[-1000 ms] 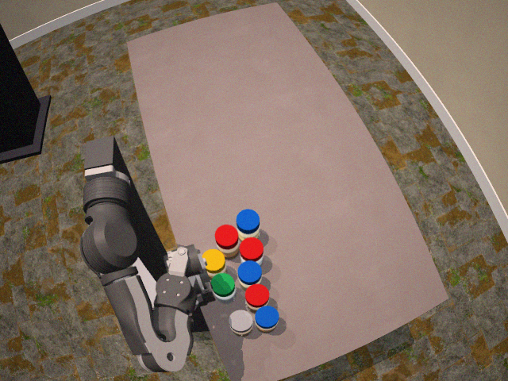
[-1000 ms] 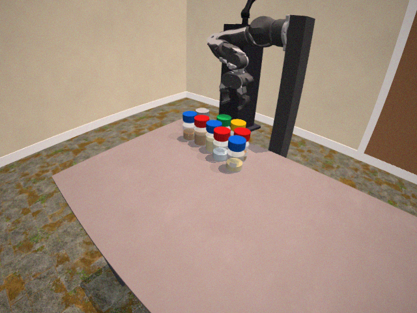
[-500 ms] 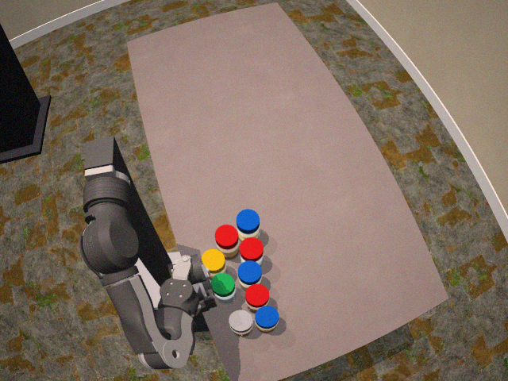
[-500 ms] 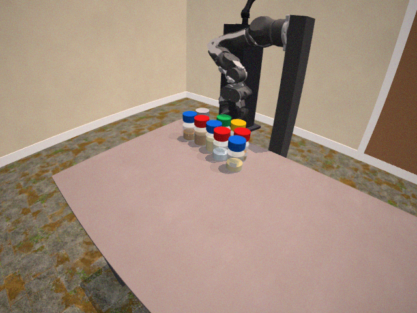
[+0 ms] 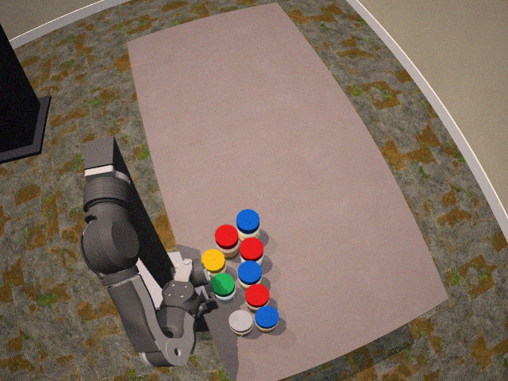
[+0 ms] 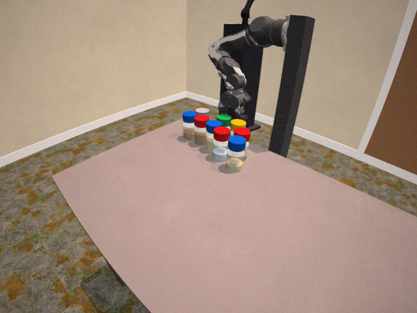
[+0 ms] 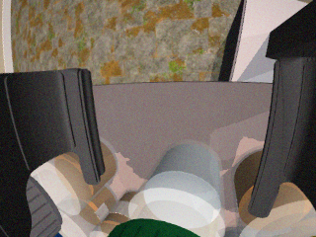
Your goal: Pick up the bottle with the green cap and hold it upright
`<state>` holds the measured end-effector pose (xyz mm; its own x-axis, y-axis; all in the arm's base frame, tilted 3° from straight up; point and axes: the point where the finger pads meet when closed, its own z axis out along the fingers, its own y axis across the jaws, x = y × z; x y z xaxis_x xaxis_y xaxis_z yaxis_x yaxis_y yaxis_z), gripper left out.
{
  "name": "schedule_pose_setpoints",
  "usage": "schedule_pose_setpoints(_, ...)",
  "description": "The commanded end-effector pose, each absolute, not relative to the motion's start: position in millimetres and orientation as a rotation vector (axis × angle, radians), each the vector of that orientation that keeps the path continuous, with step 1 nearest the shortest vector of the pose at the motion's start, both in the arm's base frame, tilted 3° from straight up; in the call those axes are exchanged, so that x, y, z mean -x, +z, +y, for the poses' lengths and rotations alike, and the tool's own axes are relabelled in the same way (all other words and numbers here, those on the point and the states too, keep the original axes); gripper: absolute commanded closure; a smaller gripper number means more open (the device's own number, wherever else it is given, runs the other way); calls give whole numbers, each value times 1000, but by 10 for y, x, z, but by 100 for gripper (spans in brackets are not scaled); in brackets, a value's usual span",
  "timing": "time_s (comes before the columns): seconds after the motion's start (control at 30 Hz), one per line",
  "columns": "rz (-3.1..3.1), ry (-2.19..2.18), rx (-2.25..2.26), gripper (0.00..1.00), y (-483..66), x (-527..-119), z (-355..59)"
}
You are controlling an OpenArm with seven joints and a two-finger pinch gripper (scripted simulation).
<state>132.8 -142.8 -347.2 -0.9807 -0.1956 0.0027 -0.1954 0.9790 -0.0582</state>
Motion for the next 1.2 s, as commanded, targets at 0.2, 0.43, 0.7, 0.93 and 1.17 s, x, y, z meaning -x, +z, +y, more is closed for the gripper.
schedule_pose_setpoints(0.2,3113,-69,311,55,-3509,-1337,-1403)
schedule_pose_setpoints(0.43,3115,-77,313,55,-3507,-1426,-1396)
schedule_pose_setpoints(0.7,3115,-76,313,55,-3507,-1485,-1384)
schedule_pose_setpoints(0.93,3114,-73,312,55,-3505,-1544,-1366)
schedule_pose_setpoints(1.17,3116,-80,314,55,-3508,-1633,-1352)
